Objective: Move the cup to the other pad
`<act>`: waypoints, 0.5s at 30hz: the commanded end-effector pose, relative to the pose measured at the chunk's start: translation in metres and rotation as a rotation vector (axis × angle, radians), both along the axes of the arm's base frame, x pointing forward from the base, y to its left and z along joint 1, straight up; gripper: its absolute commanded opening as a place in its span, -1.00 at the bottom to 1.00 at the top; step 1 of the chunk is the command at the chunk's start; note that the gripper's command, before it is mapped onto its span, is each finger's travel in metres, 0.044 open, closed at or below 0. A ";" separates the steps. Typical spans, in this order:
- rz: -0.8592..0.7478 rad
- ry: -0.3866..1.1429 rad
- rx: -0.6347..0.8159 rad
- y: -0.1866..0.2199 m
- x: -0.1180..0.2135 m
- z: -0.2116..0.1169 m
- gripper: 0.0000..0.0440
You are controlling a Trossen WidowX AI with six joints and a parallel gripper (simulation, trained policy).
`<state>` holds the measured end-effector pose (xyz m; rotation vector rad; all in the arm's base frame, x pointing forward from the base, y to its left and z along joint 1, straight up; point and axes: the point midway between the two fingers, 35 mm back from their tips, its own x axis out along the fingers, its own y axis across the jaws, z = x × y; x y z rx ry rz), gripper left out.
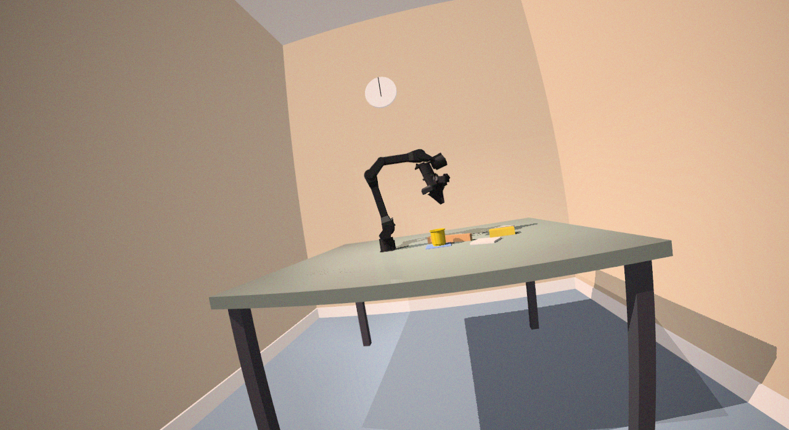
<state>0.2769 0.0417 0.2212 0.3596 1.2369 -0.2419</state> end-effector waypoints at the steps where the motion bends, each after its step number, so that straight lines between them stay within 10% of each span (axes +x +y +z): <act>1: 0.005 0.066 -0.026 -0.006 -0.002 -0.007 -0.42; 15: 0.004 0.245 -0.076 -0.027 -0.013 -0.028 -0.37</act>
